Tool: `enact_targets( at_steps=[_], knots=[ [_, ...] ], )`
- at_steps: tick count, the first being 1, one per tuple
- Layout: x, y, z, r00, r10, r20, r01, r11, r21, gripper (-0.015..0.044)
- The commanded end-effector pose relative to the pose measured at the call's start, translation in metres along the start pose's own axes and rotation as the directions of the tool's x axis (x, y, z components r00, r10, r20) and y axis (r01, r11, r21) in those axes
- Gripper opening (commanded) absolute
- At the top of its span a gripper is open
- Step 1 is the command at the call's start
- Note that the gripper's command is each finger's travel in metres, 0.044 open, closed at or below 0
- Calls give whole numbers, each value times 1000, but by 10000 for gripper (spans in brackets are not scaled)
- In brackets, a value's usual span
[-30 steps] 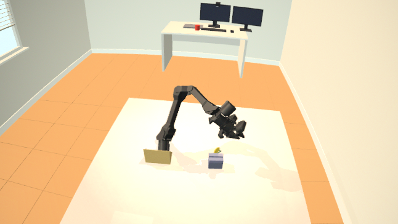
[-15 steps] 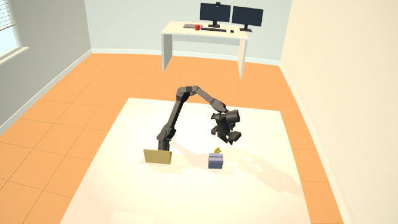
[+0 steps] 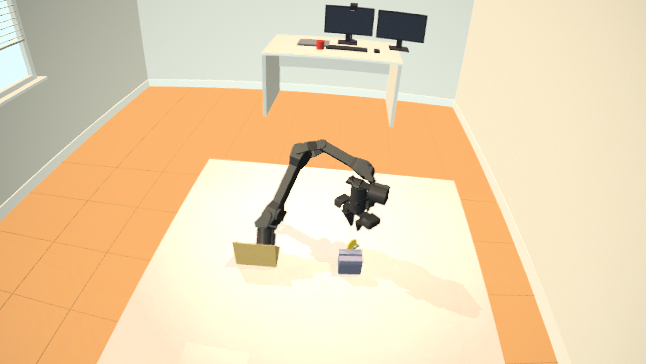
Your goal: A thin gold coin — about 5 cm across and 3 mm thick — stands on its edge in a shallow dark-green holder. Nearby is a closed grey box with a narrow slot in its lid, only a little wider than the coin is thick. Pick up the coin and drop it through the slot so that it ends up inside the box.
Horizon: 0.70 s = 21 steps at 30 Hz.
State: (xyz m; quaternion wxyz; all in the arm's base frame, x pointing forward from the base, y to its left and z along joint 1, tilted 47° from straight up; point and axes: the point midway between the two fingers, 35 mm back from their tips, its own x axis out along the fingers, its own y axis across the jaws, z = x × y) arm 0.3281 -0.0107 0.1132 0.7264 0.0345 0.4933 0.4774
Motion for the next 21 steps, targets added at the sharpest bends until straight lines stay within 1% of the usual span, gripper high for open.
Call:
enact_targets(
  at_steps=[1,3,7,10,21],
  knots=[
    [16,3,2,1000,11,-11,-11,1000,7,161],
    [32,4,2,1000,12,-10,-12,1000,7,161],
    [35,4,1,1000,12,-10,-12,1000,6,161],
    [47,2,1,1000,13,-10,-12,1000,6,161],
    [61,1,1,1000,12,-10,-12,1000,6,161]
  ],
)
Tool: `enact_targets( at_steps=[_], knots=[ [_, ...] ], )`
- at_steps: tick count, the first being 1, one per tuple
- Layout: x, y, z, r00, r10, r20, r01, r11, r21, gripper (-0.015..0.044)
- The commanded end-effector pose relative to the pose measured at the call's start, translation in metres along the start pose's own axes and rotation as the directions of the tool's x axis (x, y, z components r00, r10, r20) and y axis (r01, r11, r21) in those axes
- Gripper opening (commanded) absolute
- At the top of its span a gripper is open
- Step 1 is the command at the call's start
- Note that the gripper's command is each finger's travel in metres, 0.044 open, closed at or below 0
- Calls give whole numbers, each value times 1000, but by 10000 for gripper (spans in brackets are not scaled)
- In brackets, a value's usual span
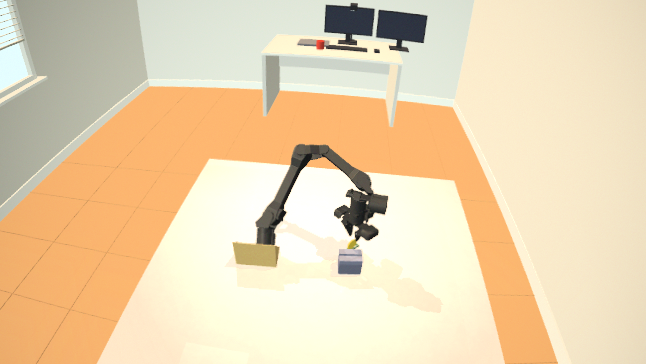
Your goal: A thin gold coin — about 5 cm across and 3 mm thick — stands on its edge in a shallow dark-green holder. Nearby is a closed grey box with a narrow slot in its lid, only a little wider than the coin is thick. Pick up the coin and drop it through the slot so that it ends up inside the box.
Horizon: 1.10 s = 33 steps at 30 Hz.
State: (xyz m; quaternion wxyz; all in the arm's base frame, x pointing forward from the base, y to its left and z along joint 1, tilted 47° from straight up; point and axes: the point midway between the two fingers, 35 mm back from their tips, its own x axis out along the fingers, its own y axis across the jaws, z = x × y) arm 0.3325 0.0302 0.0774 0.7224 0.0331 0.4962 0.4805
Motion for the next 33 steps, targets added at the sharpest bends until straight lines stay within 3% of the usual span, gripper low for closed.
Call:
enact_targets(
  at_steps=[1,28,33],
  knots=[
    [8,1,-1,1000,5,0,-5,1000,8,161],
    [48,3,-1,1000,8,2,-8,1000,8,161],
    [48,3,-1,1000,8,2,-8,1000,8,29]
  ],
)
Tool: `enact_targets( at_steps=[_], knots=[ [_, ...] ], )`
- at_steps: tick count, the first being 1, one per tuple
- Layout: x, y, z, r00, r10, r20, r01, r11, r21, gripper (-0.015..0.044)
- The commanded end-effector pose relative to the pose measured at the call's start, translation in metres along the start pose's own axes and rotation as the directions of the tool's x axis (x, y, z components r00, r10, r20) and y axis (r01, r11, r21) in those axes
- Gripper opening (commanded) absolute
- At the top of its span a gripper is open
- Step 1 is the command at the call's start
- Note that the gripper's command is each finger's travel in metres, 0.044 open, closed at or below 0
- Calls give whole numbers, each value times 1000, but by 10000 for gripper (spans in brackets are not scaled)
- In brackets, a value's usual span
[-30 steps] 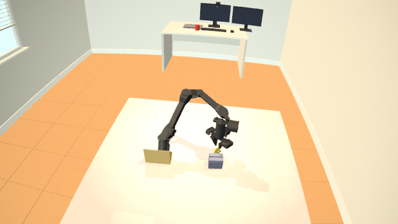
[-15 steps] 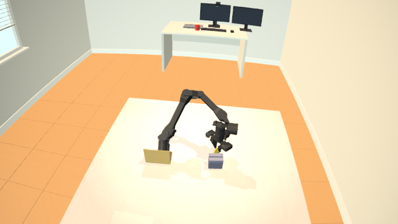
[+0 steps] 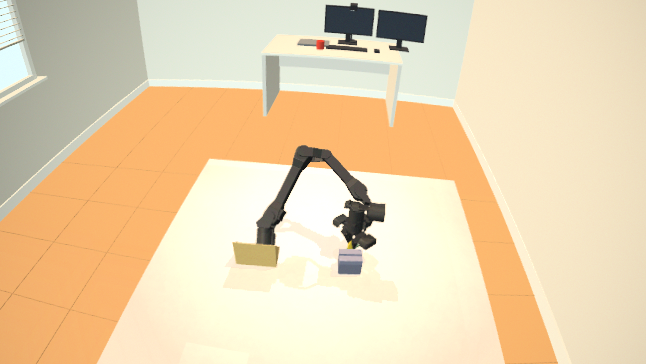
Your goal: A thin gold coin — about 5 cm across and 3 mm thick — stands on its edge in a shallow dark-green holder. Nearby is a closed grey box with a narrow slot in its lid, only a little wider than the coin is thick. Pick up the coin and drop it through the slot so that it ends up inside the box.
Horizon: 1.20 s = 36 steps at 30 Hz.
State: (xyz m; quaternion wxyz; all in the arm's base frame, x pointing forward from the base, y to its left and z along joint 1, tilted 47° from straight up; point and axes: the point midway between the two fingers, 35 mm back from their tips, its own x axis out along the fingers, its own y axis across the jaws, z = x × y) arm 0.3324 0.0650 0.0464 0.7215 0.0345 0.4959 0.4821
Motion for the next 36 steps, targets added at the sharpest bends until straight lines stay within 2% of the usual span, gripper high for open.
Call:
enact_targets(
  at_steps=[1,12,36],
  knots=[
    [1,0,-1,1000,3,2,-3,1000,8,3],
    [0,0,0,1000,3,1,-3,1000,8,0],
    [-59,-4,1,1000,-3,-4,3,1000,9,0]
  ],
)
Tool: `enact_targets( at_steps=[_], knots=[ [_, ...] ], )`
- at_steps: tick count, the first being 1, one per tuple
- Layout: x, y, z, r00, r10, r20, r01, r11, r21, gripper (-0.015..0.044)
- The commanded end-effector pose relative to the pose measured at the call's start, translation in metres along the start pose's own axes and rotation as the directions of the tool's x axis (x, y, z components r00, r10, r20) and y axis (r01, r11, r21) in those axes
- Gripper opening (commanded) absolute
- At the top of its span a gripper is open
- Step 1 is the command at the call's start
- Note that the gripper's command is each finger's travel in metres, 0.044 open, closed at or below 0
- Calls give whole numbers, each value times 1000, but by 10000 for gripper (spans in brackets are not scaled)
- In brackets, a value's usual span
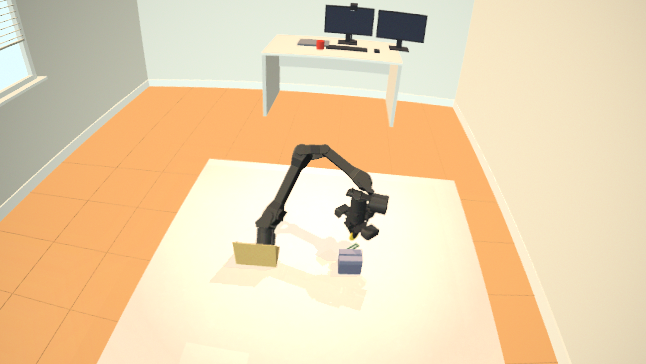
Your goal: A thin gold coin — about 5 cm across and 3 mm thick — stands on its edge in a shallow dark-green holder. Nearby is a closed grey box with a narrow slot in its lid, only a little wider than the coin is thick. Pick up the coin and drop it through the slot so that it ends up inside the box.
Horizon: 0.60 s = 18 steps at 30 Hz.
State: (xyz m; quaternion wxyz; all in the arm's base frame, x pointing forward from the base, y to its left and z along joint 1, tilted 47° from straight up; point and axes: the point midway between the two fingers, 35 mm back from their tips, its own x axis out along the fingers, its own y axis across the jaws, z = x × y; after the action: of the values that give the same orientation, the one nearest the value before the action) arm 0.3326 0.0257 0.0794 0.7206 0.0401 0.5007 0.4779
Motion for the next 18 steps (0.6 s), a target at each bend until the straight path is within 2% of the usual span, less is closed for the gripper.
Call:
enact_targets(
  at_steps=[1,15,18],
  knots=[
    [-11,0,0,1000,-3,-2,3,1000,-8,0],
    [-42,3,-1,1000,0,0,0,1000,-8,0],
    [-42,3,-2,1000,0,0,0,999,44,0]
  ],
)
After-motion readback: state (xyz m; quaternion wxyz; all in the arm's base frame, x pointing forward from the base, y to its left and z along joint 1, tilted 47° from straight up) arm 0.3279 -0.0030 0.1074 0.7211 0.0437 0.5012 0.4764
